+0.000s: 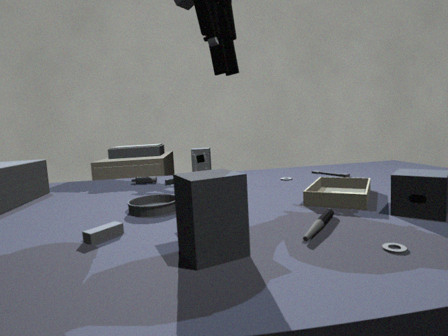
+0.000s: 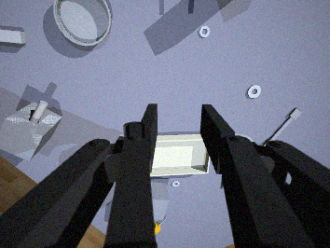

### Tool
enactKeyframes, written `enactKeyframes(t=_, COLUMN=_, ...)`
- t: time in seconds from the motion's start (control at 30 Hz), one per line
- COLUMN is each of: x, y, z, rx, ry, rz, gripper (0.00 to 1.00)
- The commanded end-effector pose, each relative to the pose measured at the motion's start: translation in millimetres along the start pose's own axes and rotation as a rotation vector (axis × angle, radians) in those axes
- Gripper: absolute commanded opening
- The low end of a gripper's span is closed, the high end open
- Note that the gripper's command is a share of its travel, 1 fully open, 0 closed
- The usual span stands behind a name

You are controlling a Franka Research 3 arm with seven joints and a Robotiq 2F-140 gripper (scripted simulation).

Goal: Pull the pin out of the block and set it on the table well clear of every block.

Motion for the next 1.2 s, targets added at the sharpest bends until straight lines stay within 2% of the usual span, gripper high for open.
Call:
enactKeyframes(t=0.0, x=-2.0, y=13.9, z=13.6, rx=0.019, ry=-0.023, rz=0.095, gripper=0.33)
enactKeyframes(t=0.13, x=-2.3, y=17.0, z=17.6, rx=0.023, ry=-0.029, rz=0.114, gripper=0.33)
enactKeyframes(t=0.27, x=0.8, y=22.6, z=32.7, rx=0.039, ry=-0.052, rz=0.177, gripper=0.33)
enactKeyframes(t=0.47, x=1.7, y=23.5, z=36.4, rx=0.042, ry=-0.058, rz=0.193, gripper=0.33)
enactKeyframes(t=0.67, x=5.9, y=25.1, z=51.9, rx=0.054, ry=-0.085, rz=0.258, gripper=0.33)
enactKeyframes(t=0.7, x=6.7, y=30.6, z=66.7, rx=0.063, ry=-0.111, rz=0.306, gripper=0.33)
enactKeyframes(t=1.17, x=6.9, y=30.2, z=66.6, rx=0.063, ry=-0.111, rz=0.305, gripper=0.33)
Point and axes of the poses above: the point where the finger pads meet when closed, its own z axis back along the fingers, its own y axis across the jaws, x = y × z, the point moved 6 cm from there along z, back along the fingers, and after that the axes turned 2 degrees about -z, right-handed, at the moved point
